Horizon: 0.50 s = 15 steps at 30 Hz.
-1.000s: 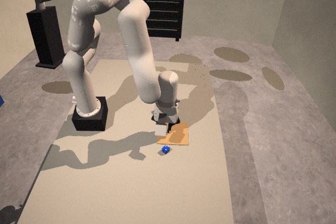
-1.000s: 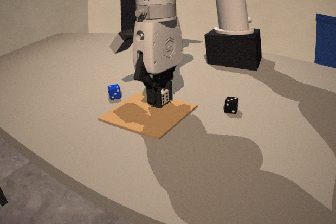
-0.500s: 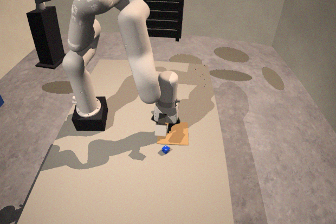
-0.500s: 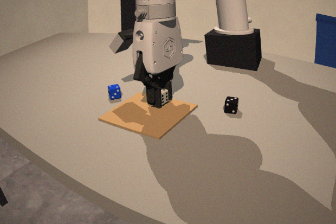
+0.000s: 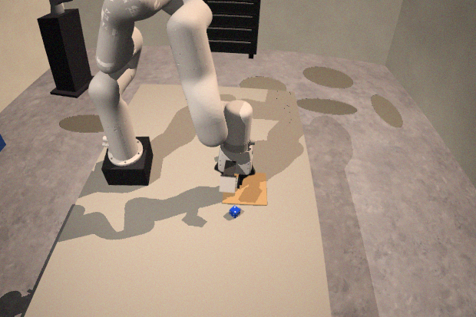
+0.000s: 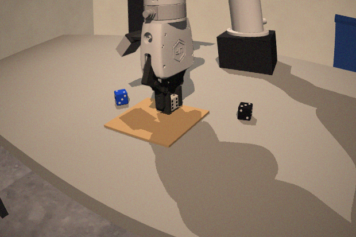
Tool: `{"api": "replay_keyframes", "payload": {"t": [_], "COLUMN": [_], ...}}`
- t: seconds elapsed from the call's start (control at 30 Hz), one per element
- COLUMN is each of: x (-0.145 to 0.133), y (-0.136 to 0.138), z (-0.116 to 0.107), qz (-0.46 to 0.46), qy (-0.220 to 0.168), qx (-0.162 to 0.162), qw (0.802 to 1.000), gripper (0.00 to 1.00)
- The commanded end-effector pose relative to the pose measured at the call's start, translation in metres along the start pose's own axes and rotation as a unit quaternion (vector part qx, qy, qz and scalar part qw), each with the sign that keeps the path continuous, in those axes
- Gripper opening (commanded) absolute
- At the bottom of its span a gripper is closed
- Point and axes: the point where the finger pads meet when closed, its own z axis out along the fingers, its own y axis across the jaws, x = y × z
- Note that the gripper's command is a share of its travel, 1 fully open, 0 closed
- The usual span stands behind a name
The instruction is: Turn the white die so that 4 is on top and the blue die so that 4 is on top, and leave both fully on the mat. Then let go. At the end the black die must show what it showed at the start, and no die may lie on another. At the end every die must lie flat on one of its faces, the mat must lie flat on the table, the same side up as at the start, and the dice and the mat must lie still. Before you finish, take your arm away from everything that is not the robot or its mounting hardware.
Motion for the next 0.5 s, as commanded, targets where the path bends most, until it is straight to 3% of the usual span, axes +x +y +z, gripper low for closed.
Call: {"api": "replay_keyframes", "payload": {"t": [0.0, 0.47], "x": [0.0, 0.0], "y": [-0.0014, -0.0014], "z": [-0.0009, 0.0016], "qz": [0.0, 0.0], "qy": [0.0, 0.0], "qx": [0.002, 0.002], "qw": [1.0, 1.0], "gripper": [0.21, 0.21]}}
